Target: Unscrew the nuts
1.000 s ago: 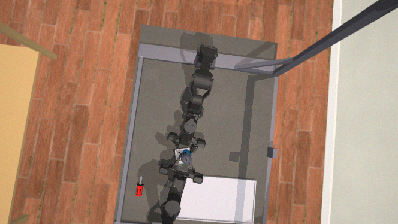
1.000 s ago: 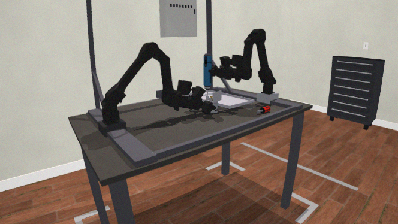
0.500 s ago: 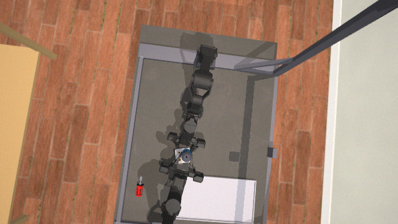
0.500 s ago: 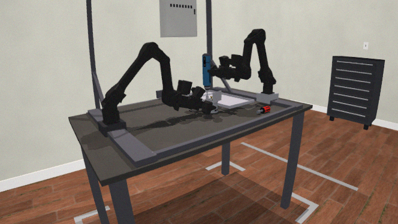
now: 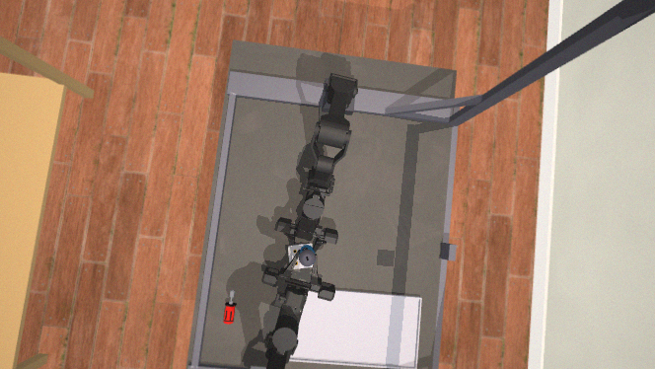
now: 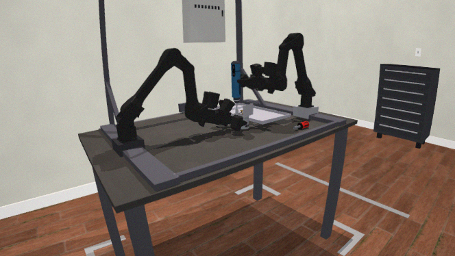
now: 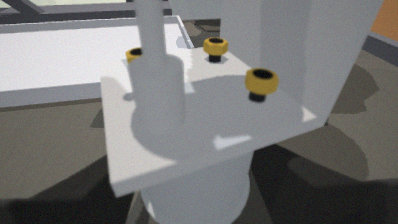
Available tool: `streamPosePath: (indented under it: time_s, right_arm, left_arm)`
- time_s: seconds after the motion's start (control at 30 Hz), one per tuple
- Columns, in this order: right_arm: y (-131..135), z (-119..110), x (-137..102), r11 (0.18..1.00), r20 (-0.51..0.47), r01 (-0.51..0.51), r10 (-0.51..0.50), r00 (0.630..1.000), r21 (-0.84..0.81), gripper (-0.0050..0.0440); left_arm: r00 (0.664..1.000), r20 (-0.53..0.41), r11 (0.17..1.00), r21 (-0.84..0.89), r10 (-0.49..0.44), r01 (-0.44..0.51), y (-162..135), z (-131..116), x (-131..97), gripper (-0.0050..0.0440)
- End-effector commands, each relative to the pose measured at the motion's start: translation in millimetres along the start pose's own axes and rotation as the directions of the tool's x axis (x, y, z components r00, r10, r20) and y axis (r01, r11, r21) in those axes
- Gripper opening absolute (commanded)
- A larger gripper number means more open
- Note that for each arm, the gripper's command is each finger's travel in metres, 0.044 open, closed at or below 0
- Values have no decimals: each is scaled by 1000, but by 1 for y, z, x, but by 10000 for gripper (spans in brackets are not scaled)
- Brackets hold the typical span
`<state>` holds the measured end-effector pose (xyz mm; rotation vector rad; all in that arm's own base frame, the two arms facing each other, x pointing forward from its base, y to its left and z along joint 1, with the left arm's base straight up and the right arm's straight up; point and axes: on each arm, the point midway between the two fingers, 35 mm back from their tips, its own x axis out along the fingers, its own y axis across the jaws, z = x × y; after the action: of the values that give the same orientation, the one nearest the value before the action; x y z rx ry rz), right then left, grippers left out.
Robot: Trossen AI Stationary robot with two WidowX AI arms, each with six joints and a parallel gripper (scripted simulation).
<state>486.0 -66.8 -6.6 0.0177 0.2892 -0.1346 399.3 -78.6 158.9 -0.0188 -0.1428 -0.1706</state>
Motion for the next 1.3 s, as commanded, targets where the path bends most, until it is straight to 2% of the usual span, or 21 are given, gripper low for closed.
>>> streamPosePath:
  time_s: [0.0, 0.53, 1.03, 1.27]
  right_arm:
    - [0, 17, 1, 1000, 40, 1, -1, 999, 2, 240]
    - [0, 17, 1, 1000, 40, 1, -1, 999, 2, 240]
    - [0, 17, 1, 1000, 40, 1, -1, 999, 2, 240]
    - [0, 17, 1, 1000, 40, 1, -1, 999, 2, 240]
  left_arm:
    - [996, -94, 1000, 2, -4, 4, -1, -28, -5, 161]
    - [996, -94, 1000, 2, -4, 4, -1, -17, -4, 161]
    - [997, -76, 1000, 2, -4, 4, -2, 15, 1, 161]
    - [997, -82, 1000, 2, -4, 4, -1, 13, 0, 161]
